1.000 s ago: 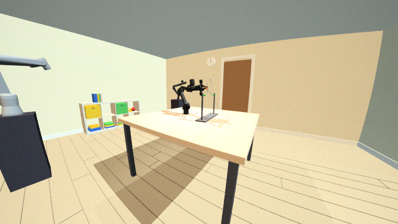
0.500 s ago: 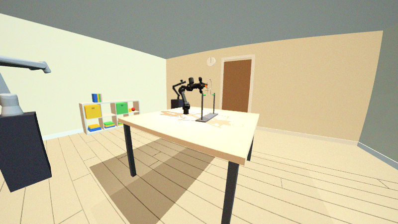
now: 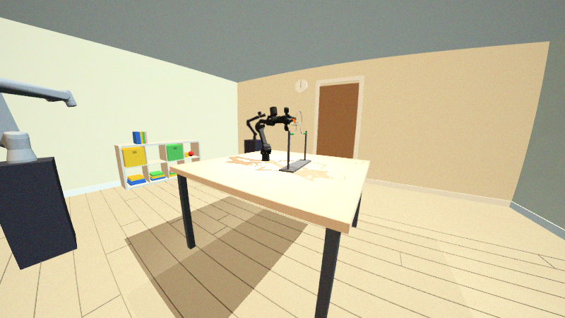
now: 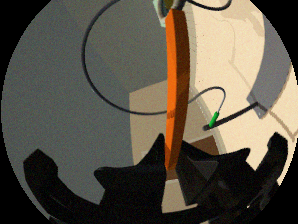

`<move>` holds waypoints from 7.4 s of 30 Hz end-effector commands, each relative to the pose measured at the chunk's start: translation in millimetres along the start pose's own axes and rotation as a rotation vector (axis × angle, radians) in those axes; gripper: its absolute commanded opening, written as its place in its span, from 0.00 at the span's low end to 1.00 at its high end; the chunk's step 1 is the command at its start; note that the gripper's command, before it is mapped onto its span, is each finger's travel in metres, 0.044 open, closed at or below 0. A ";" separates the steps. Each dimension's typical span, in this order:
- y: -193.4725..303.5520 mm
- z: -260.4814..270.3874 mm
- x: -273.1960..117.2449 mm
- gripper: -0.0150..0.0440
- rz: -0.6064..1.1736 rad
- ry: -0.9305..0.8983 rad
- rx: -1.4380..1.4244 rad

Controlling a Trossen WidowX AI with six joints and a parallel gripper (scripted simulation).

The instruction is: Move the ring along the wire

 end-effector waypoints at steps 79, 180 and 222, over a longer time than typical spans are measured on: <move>8.4 -3.1 5.0 0.00 -0.055 0.662 -0.915; 2.3 -16.2 -0.5 0.00 -0.144 1.442 -2.067; -3.0 -15.6 -5.0 0.00 -0.162 1.763 -2.554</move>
Point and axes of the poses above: the point midway between the two fingers, 35 mm back from their tips, its own x axis out along the fingers, its own z axis across the jaws, y = z × x, the point moved 7 cm from there along -x, back along the fingers, and after that the axes turned 5 degrees about -x, right-handed, at the moved point
